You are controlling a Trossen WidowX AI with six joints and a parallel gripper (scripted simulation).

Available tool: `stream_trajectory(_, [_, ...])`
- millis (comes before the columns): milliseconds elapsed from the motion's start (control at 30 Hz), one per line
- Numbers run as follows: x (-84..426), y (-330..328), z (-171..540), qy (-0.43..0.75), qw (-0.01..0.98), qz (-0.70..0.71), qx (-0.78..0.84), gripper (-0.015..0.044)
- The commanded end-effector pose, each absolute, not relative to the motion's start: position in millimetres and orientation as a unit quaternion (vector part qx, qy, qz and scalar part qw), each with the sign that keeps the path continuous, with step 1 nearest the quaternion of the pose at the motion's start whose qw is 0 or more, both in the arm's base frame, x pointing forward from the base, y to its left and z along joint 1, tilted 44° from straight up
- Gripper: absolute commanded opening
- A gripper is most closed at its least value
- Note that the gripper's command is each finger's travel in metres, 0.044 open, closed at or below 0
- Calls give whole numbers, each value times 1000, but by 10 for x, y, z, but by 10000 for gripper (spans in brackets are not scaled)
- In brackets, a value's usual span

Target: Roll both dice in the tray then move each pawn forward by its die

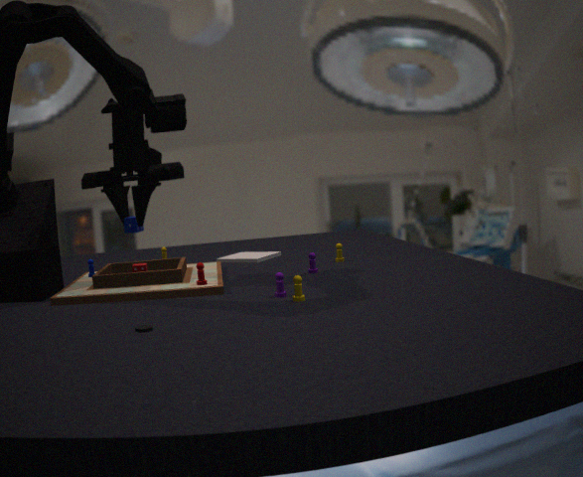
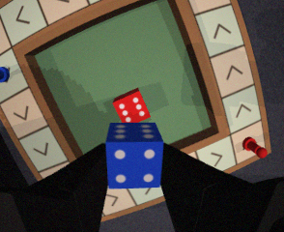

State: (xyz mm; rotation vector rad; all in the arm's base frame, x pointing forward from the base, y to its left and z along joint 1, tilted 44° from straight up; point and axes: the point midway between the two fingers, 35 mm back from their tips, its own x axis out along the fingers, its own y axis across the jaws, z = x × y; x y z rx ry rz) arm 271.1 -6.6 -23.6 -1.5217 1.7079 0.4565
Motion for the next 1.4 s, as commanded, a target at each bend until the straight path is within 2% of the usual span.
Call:
stream_trajectory(0, [2601, 39, -408, 660, 346, 226, -628, 0])
stream_trajectory(267, [2376, 195, -696, 625, 251, 304, -674, 0])
stream_trajectory(500, [2353, 203, -721, 622, 244, 312, -675, 0])
stream_trajectory(933, [2249, 131, -825, 599, 338, 455, -566, 0])
stream_trajectory(1367, [2231, 116, -847, 485, 462, 555, -493, 0])
